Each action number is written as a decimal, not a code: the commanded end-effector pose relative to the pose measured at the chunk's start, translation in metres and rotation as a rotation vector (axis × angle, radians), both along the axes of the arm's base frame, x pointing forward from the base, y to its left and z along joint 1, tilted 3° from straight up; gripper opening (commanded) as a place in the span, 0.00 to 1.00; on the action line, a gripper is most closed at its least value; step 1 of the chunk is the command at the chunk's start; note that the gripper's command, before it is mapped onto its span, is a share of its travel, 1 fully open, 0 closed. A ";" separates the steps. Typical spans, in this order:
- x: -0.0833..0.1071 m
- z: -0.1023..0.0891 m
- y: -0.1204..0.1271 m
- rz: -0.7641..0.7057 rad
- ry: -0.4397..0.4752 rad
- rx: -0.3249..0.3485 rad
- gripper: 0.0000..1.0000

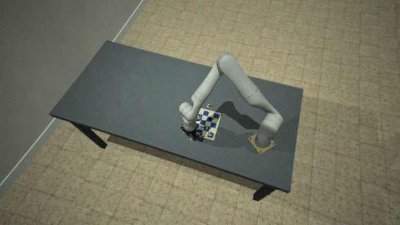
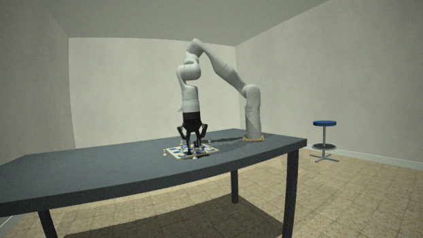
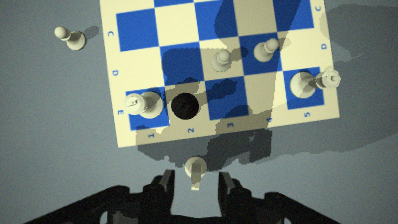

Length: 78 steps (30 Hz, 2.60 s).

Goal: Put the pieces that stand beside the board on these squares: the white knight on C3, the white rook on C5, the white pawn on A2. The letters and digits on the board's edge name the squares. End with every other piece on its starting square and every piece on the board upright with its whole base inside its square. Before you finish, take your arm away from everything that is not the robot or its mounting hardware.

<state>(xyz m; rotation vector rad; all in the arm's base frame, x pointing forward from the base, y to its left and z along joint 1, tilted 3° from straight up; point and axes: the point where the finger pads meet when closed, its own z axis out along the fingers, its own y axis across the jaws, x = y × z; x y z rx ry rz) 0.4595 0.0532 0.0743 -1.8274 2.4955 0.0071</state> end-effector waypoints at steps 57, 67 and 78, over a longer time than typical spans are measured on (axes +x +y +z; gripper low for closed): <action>0.001 0.001 0.000 0.000 -0.002 0.000 0.37; 0.001 0.001 0.000 0.000 -0.002 0.000 0.37; 0.001 -0.008 0.000 0.000 -0.002 0.000 0.37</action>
